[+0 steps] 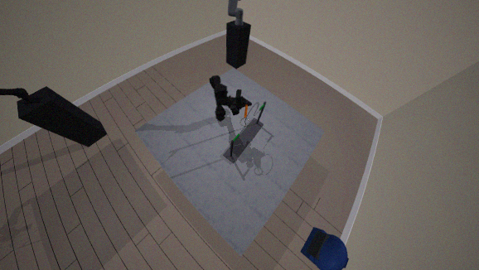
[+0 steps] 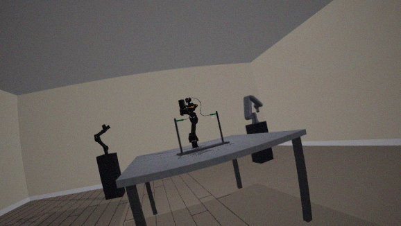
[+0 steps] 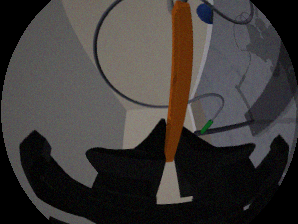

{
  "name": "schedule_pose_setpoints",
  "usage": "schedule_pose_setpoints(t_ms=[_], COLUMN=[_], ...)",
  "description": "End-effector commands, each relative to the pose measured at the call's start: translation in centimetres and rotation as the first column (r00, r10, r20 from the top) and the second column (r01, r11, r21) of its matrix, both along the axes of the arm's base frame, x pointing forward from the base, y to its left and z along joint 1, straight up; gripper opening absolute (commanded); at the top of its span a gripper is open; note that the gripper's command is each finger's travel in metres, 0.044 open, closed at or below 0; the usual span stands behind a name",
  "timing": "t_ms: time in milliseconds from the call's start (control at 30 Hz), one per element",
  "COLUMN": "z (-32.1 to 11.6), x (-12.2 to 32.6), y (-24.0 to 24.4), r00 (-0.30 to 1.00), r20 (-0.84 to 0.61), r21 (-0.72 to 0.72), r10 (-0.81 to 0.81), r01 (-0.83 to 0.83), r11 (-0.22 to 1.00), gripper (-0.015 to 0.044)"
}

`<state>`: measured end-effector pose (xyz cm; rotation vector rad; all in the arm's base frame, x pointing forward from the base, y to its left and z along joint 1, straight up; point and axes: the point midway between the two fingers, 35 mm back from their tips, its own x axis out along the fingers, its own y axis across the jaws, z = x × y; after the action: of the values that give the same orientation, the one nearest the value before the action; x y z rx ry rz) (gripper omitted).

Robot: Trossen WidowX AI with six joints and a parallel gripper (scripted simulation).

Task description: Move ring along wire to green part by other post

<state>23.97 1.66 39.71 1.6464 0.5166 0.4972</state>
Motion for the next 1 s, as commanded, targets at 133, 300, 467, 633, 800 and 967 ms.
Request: schedule_pose_setpoints(t_ms=[133, 300, 467, 633, 800, 967], z=[-0.2, -0.5, -0.7, -1.0, -1.2, -1.5], x=[0.0, 0.0, 0.0, 0.0, 0.0, 0.0], y=[0.1, 0.1, 0.1, 0.1, 0.0, 0.0], r00=[1.0, 1.0, 1.0, 1.0, 1.0, 0.999], r20=[0.012, 0.017, 0.021, 0.025, 0.029, 0.032], r21=[-0.115, -0.186, -0.255, -0.324, -0.391, -0.455], r10=[0.007, 0.007, 0.008, 0.009, 0.009, 0.01], r01=[-0.005, -0.004, -0.002, 0.0, 0.003, 0.006], r11=[0.993, 0.983, 0.967, 0.946, 0.921, 0.89], gripper=[-0.015, -0.015, -0.015, -0.015, -0.015, -0.015])
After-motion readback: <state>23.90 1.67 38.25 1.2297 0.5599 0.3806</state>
